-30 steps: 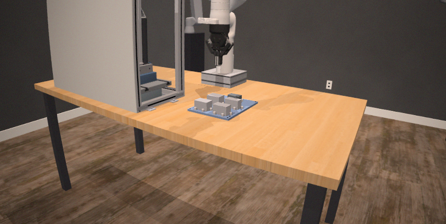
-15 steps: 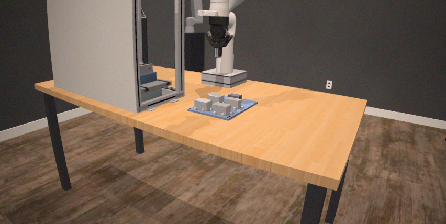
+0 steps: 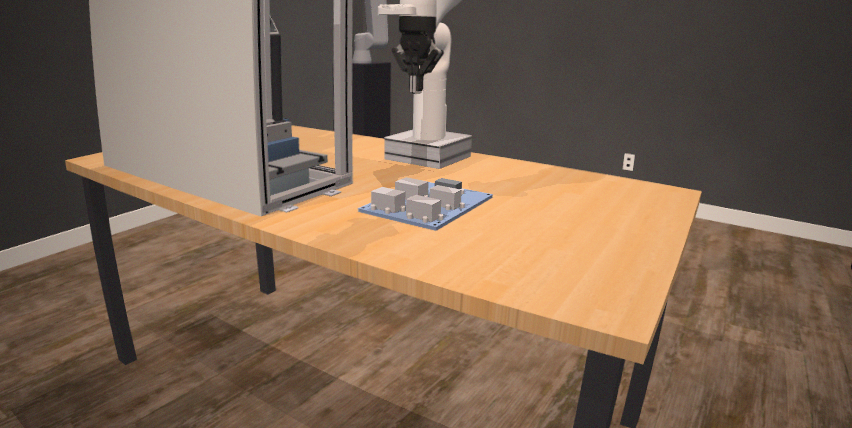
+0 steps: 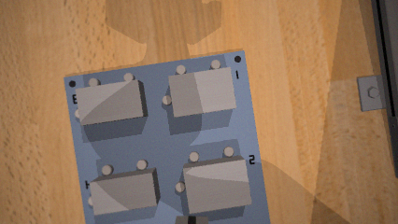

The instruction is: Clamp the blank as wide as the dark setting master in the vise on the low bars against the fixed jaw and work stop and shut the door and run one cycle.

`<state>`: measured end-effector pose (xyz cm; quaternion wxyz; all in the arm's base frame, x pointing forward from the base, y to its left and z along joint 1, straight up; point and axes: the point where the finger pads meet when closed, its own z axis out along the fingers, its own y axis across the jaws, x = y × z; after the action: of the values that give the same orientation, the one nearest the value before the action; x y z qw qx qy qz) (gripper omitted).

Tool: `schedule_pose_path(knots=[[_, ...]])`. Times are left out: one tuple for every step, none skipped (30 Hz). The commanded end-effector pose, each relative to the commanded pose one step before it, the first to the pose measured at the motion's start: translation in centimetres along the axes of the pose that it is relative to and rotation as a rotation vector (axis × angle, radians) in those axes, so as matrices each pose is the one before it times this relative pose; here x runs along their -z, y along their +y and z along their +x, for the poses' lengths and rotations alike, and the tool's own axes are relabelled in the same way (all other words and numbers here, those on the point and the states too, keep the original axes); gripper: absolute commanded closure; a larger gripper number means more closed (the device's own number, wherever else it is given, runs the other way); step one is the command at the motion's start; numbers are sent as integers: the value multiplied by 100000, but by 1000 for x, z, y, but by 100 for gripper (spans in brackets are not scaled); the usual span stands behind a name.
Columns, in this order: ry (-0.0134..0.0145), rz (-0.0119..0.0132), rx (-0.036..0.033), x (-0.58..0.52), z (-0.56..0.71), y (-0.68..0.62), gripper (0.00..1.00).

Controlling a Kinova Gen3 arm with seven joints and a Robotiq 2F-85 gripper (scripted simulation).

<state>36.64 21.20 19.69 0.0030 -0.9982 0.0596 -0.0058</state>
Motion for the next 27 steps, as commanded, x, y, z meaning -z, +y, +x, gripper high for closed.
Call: schedule_pose_path(knots=[[-463,72,144,2135,-1690,1769,90],[-134,-66,91,769,-621,680,90],[-134,-66,91,768,-623,680,90],[0,0,0,0,0,0,90],[0,0,0,0,0,0,90],[0,0,0,0,0,0,90],[0,0,0,0,0,0,90],[0,0,0,0,0,0,90],[0,0,0,0,0,0,90],[0,0,0,0,0,0,90],[0,0,0,0,0,0,90],[0,0,0,0,0,0,90],[0,0,0,0,0,0,90],[0,0,0,0,0,0,90],[0,0,0,0,0,0,90],[589,181,-6,679,-185,638,90],[-151,-50,2,765,-635,672,90],[-151,-50,2,764,-636,672,90],[-151,-50,2,763,-637,672,90],[-151,-50,2,762,-638,673,90],[0,0,0,0,0,0,90],[0,0,0,0,0,0,90],[0,0,0,0,0,0,90],[0,0,0,0,0,0,90],[0,0,0,0,0,0,90],[0,0,0,0,0,0,90],[0,0,0,0,0,0,90]])
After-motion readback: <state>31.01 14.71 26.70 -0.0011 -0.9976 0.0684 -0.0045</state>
